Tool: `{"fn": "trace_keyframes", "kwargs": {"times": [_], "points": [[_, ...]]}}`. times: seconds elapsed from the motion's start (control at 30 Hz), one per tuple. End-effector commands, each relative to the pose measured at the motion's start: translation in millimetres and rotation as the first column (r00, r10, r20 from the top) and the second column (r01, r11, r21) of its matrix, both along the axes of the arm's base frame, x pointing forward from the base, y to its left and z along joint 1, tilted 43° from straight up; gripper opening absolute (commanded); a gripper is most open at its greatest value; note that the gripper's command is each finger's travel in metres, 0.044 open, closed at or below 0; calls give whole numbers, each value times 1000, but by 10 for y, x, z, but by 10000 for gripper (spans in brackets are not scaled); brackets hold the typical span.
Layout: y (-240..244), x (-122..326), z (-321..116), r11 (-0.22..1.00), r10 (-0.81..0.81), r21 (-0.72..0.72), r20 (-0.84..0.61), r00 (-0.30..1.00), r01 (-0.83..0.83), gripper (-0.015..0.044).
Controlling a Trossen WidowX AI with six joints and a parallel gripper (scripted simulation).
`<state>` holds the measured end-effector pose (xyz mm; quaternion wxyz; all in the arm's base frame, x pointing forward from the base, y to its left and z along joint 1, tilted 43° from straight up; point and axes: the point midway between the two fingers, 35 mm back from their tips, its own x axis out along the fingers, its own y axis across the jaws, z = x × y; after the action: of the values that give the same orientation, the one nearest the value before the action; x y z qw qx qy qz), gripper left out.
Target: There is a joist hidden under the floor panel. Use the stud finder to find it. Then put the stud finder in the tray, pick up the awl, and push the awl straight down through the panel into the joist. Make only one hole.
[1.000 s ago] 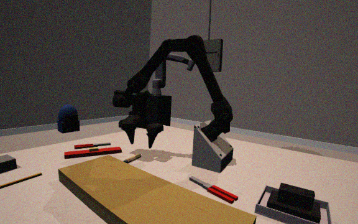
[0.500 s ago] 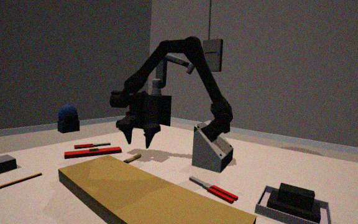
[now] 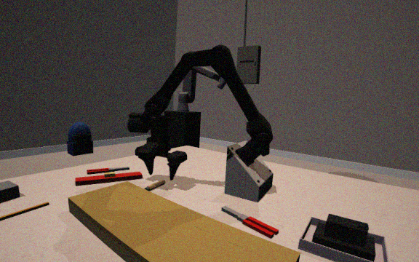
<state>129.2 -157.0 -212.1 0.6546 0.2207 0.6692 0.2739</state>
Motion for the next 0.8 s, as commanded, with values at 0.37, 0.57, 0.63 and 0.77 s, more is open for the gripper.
{"fn": "trace_keyframes", "kwargs": {"times": [0.37,0.57,0.63,0.77], "points": [[176,9,-171,1000,-4,4,1,1000,4,440],[184,8,-178,1000,-4,4,2,1000,4,335],[184,8,-178,1000,-4,4,2,1000,4,283],[184,8,-178,1000,-4,4,2,1000,4,177]]}}
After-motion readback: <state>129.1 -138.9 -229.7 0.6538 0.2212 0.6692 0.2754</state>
